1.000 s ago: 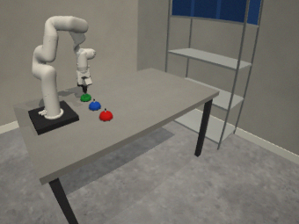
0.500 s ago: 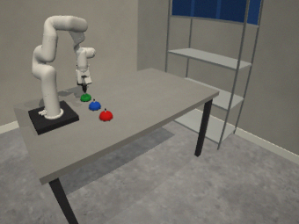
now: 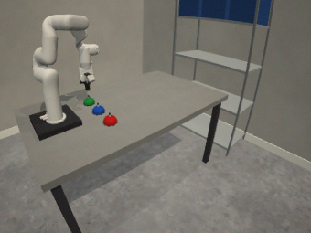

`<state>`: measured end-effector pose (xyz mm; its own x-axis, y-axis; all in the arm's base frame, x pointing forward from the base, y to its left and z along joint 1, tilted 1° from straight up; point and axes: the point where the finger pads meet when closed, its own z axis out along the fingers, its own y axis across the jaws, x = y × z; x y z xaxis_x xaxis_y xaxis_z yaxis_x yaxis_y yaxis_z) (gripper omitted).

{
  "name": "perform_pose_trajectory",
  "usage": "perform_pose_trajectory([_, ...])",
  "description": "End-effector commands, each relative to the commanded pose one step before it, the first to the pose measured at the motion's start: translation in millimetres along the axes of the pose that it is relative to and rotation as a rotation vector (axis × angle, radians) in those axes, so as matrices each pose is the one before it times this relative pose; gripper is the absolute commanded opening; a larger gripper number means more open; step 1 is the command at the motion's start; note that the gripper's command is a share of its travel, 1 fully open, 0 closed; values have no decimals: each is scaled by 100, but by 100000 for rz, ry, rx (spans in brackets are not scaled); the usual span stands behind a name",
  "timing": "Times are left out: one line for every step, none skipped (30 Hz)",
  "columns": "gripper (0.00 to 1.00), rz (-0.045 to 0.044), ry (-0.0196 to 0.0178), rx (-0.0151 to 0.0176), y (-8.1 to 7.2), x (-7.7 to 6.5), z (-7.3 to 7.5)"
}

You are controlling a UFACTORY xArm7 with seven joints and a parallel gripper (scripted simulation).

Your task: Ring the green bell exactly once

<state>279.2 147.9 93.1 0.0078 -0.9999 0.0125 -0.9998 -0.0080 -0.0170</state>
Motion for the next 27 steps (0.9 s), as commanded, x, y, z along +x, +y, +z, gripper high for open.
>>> perform_pose_trajectory([0,-7,-97,180,-67,-31,-882])
perform_pose_trajectory([0,0,0,0,0,0,-219])
perform_pose_trajectory([0,0,0,0,0,0,-203])
perform_pose_trajectory([0,0,0,0,0,0,-185])
perform_pose_trajectory([0,0,0,0,0,0,-166])
perform_pose_trajectory([0,0,0,0,0,0,-147])
perform_pose_trajectory([0,0,0,0,0,0,-127])
perform_pose_trajectory([0,0,0,0,0,0,-107])
perform_pose_trajectory([0,0,0,0,0,0,-88])
perform_pose_trajectory([0,0,0,0,0,0,-70])
perform_pose_trajectory([0,0,0,0,0,0,-53])
perform_pose_trajectory([0,0,0,0,0,0,-37])
perform_pose_trajectory([0,0,0,0,0,0,-24])
perform_pose_trajectory([0,0,0,0,0,0,-13])
perform_pose_trajectory([0,0,0,0,0,0,-5])
perform_pose_trajectory([0,0,0,0,0,0,0])
perform_pose_trajectory([0,0,0,0,0,0,0])
perform_pose_trajectory([0,0,0,0,0,0,-1])
perform_pose_trajectory([0,0,0,0,0,0,0])
perform_pose_trajectory([0,0,0,0,0,0,0])
perform_pose_trajectory([0,0,0,0,0,0,0])
perform_pose_trajectory([0,0,0,0,0,0,0])
perform_pose_trajectory([0,0,0,0,0,0,0])
perform_pose_trajectory([0,0,0,0,0,0,0])
perform_pose_trajectory([0,0,0,0,0,0,0])
perform_pose_trajectory([0,0,0,0,0,0,0])
perform_pose_trajectory([0,0,0,0,0,0,0])
